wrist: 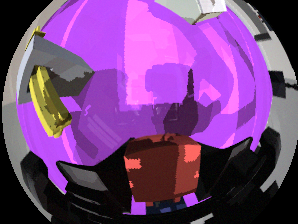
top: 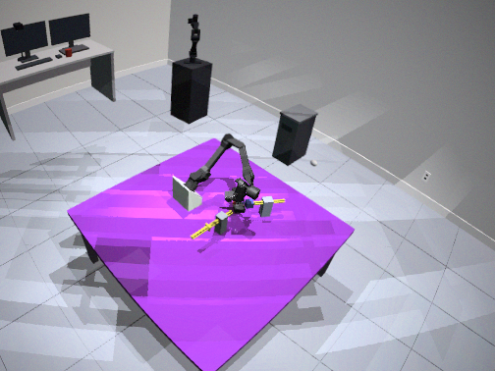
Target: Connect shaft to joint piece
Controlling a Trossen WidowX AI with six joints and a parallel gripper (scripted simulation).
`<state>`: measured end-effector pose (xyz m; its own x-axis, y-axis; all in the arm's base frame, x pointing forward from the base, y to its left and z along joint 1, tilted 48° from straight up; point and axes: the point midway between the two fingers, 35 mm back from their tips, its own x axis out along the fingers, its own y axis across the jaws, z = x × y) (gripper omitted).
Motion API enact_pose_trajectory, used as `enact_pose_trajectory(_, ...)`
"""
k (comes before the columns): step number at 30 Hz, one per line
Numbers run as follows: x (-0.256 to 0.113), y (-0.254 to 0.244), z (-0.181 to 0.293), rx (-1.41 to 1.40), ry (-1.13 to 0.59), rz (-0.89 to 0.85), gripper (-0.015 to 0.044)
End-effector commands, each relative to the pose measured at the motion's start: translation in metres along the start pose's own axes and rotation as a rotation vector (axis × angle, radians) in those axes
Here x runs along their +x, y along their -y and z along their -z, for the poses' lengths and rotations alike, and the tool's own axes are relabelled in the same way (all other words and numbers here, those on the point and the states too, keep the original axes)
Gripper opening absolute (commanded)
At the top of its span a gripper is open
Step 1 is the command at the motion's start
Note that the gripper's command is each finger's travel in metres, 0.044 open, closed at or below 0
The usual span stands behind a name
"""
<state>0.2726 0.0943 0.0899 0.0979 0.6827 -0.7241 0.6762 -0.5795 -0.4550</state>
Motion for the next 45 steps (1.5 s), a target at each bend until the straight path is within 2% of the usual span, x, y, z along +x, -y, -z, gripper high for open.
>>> enact_pose_trajectory(1, -0.0009, -0.0024, -0.0003, -0.068, 0.027, -0.007, 0.0000)
enact_pose_trajectory(21, -0.0040, -0.0116, -0.0001, -0.330, 0.112, -0.054, 0.0000)
enact_pose_trajectory(45, -0.0039, -0.0118, -0.0001, -0.337, 0.113, -0.056, 0.0000)
